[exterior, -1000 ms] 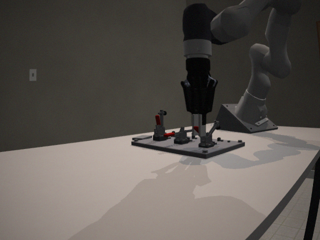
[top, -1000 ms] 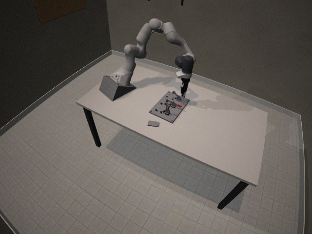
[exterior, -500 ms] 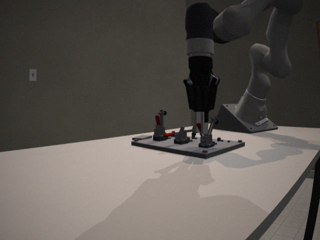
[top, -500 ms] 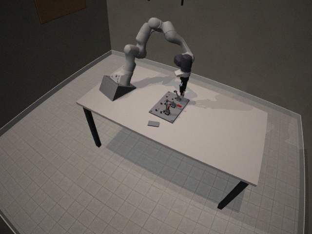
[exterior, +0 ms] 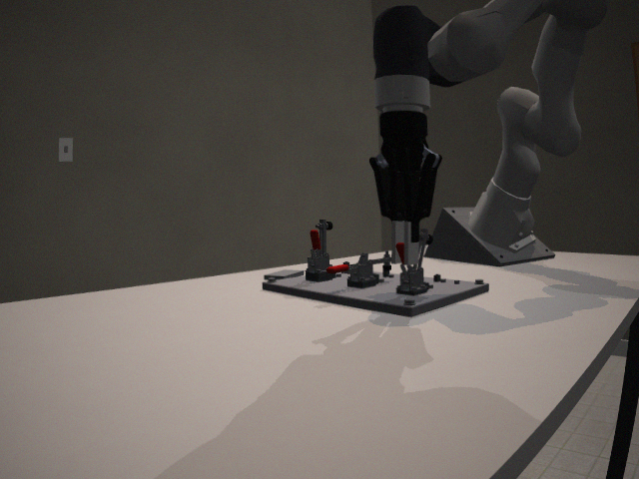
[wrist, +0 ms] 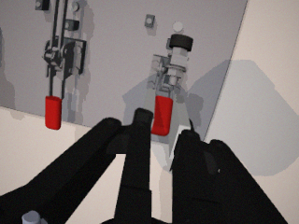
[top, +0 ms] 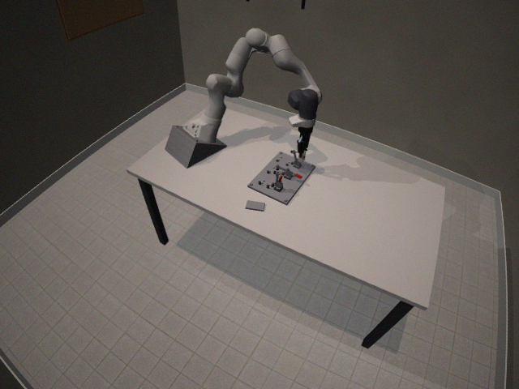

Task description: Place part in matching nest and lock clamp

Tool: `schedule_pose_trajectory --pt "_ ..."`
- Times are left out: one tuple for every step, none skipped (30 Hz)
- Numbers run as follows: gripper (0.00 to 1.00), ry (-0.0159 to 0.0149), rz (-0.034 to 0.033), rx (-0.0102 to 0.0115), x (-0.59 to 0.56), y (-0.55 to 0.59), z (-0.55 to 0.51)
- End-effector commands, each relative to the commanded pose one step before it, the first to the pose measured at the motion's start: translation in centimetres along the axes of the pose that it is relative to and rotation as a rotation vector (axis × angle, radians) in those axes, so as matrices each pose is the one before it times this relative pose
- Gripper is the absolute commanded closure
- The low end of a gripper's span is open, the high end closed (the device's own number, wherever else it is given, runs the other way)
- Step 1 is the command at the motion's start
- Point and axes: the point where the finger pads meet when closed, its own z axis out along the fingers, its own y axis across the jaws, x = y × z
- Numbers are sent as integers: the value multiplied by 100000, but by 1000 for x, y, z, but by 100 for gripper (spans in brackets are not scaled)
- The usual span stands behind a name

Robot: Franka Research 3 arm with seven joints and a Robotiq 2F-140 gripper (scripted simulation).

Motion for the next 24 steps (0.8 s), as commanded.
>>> schedule_pose_trajectory --pt "100 1675 -720 -772 817 111 292" --pt "100 0 0 0 0 0 0" --pt "100 0 0 0 32 0 0" --pt "100 0 0 0 29 0 0" --pt "100 0 0 0 25 0 0" --pt "100 0 0 0 22 0 0" --pt "100 0 0 0 19 0 0" --pt "100 0 0 0 17 0 0" --pt "100 0 0 0 14 0 0" --pt "100 0 0 0 11 0 0" --pt "100 0 0 0 9 0 0" --pt "100 0 0 0 7 0 0" --pt "100 0 0 0 5 0 0" --pt "100 0 0 0 3 0 0" --pt "100 0 0 0 2 0 0" --pt "100 0 0 0 1 0 0" --pt "100 0 0 0 0 0 0" --pt "100 0 0 0 0 0 0" --pt "100 0 0 0 0 0 0" --pt "100 0 0 0 0 0 0" --pt "100 0 0 0 0 0 0" --pt "100 0 0 0 0 0 0" --pt "100 0 0 0 0 0 0" --pt "100 0 0 0 0 0 0"
